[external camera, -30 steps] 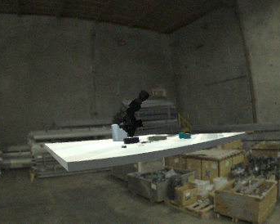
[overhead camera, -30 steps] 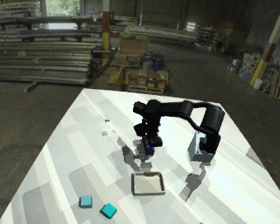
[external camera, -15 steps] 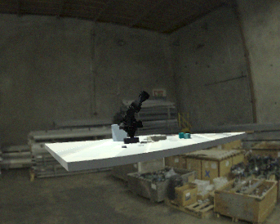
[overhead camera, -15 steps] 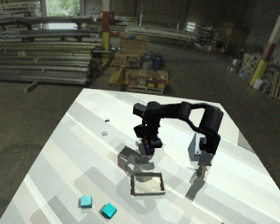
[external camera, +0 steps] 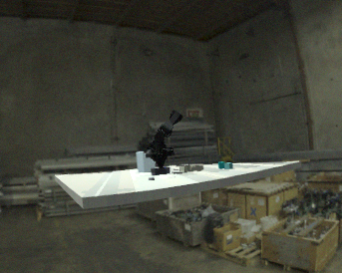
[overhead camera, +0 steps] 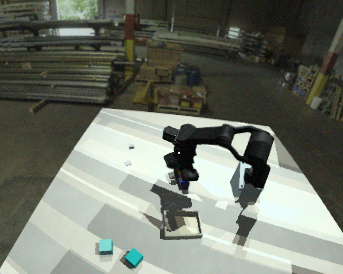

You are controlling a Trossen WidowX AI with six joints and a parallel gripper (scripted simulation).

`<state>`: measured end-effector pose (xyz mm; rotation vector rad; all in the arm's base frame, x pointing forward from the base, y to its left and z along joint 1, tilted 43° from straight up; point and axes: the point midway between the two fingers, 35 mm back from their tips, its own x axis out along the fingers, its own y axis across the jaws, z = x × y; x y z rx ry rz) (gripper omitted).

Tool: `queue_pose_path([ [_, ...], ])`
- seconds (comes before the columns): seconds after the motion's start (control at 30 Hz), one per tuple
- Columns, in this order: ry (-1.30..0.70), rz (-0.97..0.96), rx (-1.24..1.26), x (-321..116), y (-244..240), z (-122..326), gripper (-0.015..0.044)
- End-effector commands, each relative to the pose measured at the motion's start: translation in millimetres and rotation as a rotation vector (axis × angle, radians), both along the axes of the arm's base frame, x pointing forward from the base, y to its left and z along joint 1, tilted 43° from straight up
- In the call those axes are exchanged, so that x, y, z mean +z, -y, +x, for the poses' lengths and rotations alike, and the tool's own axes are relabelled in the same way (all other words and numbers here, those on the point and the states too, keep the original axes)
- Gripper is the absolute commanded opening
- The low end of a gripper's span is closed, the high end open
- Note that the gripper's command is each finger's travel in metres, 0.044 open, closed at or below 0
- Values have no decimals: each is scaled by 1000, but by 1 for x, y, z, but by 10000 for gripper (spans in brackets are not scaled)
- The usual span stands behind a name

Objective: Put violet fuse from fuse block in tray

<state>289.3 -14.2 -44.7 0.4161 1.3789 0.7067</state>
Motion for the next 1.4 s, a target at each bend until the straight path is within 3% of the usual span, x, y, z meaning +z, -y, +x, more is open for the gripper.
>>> queue_pose_path([
  [0.0,0,0,0,1,1,0,0],
  [1.37,0,1,-2,16,15,0,0],
])
